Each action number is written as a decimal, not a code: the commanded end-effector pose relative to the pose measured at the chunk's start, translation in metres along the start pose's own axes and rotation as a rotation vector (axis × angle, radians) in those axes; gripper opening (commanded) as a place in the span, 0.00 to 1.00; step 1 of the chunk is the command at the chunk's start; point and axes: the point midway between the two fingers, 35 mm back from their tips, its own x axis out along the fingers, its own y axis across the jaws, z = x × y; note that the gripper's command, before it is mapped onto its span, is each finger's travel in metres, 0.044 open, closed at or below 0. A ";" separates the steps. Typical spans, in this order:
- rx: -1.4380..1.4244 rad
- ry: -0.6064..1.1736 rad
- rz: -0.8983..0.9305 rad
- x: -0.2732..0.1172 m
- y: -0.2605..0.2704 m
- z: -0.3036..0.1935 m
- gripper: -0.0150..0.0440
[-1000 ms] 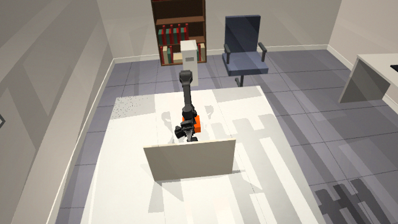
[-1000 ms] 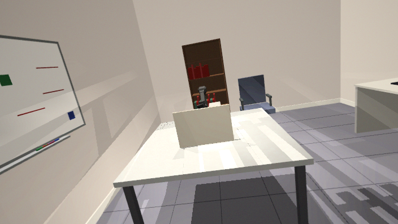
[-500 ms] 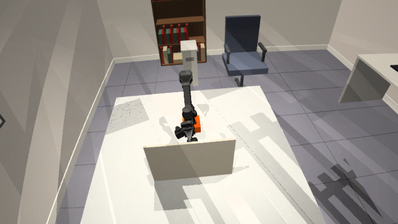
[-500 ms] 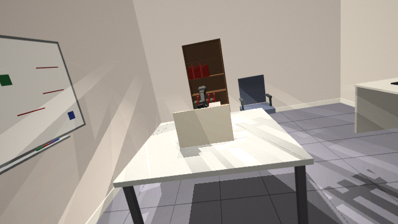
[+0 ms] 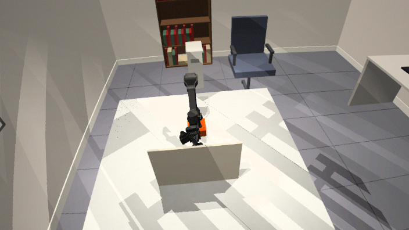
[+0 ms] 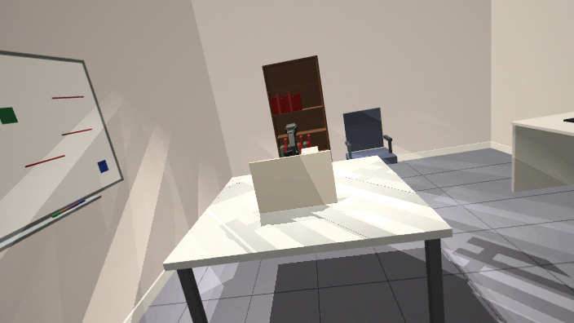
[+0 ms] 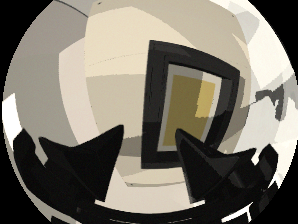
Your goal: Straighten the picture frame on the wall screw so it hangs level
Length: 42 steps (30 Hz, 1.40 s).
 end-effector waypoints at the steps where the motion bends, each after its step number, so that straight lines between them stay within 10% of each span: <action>1: -0.006 -0.006 -0.002 0.008 -0.001 0.001 0.69; 42: -0.006 -0.005 -0.001 0.027 -0.002 0.001 0.69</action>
